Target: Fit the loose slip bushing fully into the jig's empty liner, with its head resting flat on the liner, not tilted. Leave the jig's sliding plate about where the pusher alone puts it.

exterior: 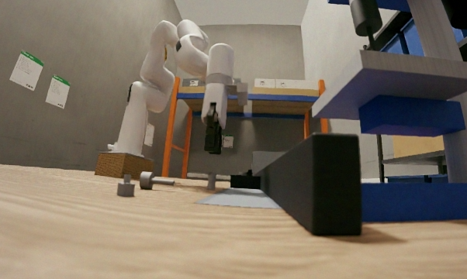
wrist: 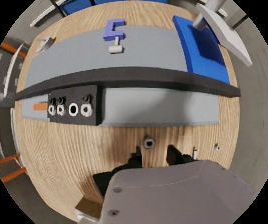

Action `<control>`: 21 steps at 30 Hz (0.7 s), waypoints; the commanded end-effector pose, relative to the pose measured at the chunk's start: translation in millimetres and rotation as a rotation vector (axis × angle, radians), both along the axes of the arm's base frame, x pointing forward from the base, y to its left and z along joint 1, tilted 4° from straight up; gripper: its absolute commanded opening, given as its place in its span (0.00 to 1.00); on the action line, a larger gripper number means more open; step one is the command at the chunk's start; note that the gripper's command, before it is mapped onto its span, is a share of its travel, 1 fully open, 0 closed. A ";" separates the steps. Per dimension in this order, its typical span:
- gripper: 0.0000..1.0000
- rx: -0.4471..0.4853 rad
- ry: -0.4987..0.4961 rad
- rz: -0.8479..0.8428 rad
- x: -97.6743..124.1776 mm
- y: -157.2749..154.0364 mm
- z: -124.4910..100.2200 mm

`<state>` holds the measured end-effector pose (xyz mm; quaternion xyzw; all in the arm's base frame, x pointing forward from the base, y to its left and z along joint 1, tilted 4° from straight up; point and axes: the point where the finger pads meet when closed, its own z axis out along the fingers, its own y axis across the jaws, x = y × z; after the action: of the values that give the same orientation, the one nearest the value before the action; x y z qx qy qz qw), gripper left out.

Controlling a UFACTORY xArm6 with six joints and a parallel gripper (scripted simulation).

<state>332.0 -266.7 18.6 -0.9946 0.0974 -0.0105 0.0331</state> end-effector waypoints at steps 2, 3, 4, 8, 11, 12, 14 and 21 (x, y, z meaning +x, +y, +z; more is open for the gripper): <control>0.50 -0.003 -0.003 0.000 1.2 -1.0 1.3; 0.50 -0.003 -0.003 0.000 1.2 -1.0 1.2; 0.50 -0.003 -0.003 0.000 1.2 -1.0 1.0; 0.50 -0.003 -0.003 0.000 1.2 -1.0 0.0; 0.50 -0.003 -0.003 0.000 1.3 -0.8 -1.4; 0.50 -0.003 -0.003 0.000 1.3 -0.8 -2.0; 0.50 -0.003 -0.003 0.000 1.4 -0.7 -3.4; 0.50 -0.003 -0.003 0.000 1.6 -0.4 -7.8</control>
<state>332.3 -266.2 12.6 -0.9946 0.0975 -0.0101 0.0329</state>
